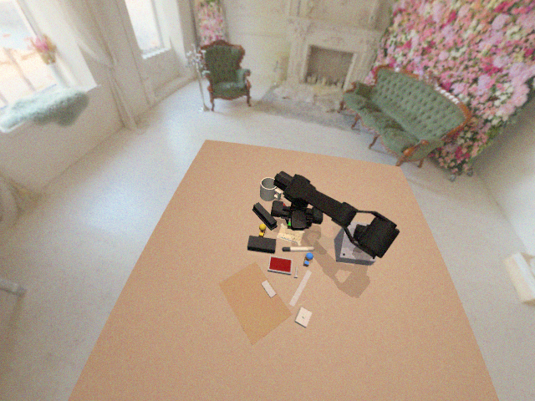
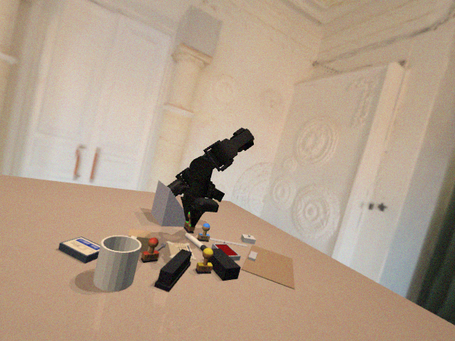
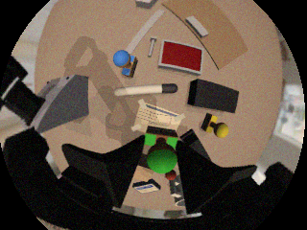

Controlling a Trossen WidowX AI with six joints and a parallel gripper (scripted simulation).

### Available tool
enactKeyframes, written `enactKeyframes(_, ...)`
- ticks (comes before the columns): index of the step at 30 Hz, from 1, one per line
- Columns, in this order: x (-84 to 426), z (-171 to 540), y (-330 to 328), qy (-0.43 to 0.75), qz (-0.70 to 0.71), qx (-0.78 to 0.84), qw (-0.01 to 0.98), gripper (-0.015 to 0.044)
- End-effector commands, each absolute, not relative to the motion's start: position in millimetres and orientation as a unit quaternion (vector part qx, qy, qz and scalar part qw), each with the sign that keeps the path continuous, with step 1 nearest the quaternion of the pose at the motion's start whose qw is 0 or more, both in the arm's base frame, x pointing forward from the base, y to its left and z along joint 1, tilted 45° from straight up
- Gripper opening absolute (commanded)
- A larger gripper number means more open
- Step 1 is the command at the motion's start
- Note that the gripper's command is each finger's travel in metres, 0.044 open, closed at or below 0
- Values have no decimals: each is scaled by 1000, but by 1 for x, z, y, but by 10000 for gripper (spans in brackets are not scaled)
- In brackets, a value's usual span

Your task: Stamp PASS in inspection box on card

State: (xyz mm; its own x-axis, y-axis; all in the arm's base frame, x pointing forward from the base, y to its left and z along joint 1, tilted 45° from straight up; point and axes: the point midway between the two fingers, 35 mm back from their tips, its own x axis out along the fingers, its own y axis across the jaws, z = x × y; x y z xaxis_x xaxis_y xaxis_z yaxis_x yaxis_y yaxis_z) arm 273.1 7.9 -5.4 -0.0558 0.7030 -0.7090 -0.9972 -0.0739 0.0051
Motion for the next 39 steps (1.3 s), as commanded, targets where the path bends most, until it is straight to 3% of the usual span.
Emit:
enactKeyframes(1,270,-13,-5,265,675,-284,627,0)
enactKeyframes(19,214,-79,-78,266,676,-286,625,0)
enactKeyframes(39,212,-98,-65,265,676,-286,625,0)
